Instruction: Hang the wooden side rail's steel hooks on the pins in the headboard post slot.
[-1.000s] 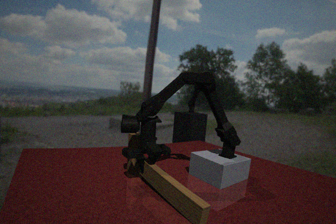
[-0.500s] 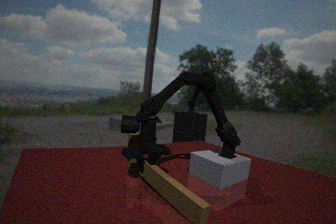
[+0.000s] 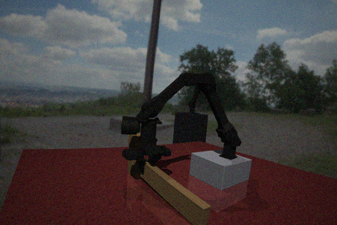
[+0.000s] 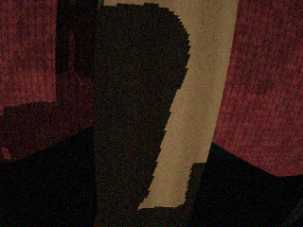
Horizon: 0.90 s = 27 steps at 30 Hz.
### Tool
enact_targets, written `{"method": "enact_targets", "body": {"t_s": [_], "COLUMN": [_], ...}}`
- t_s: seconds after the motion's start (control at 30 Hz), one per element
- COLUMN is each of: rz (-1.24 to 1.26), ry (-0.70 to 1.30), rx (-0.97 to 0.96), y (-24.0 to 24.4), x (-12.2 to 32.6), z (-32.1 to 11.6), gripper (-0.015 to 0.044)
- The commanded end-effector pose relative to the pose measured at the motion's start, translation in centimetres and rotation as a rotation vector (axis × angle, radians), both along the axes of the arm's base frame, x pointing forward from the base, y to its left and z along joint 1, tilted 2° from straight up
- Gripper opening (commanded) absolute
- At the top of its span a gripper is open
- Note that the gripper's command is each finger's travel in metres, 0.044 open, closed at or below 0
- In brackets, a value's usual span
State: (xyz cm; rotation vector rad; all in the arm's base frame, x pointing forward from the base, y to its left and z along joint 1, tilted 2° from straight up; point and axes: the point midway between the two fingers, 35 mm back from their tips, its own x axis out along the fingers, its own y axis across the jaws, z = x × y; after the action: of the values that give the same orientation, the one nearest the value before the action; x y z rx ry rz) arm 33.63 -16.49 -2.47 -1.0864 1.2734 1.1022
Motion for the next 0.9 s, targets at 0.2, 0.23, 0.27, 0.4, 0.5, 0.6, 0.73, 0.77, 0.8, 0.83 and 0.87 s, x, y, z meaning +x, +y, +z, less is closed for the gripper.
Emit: {"method": "enact_targets", "body": {"t_s": [0.2,0.23,0.27,0.4,0.5,0.6,0.73,0.77,0.8,0.83,0.87], "rz": [0.001,0.001,0.001,0.001,0.001,0.001,0.001,0.001,0.001,0.001,0.001], "ry": [-0.001,-0.001,-0.001,-0.001,-0.001,-0.001,-0.001,-0.001,-0.001,-0.001,-0.001], "rx": [-0.006,-0.006,-0.006,-0.006,-0.006,-0.006,-0.006,-0.006,-0.006,-0.006,-0.006], "y": [-0.1,-0.1,-0.1,-0.1,-0.1,-0.1,-0.1,-0.1,-0.1,-0.1,-0.1], "x": [0.02,0.02,0.02,0.02,0.02,0.02,0.02,0.02,0.02,0.02,0.02], "z": [-0.13,-0.14,-0.16,-0.23,-0.28,-0.33,-0.39,-0.41,-0.43,-0.44,-0.46], "gripper": [0.0,0.0,0.0,0.0,0.0,0.0,0.0,0.0,0.0,0.0,0.0]}}
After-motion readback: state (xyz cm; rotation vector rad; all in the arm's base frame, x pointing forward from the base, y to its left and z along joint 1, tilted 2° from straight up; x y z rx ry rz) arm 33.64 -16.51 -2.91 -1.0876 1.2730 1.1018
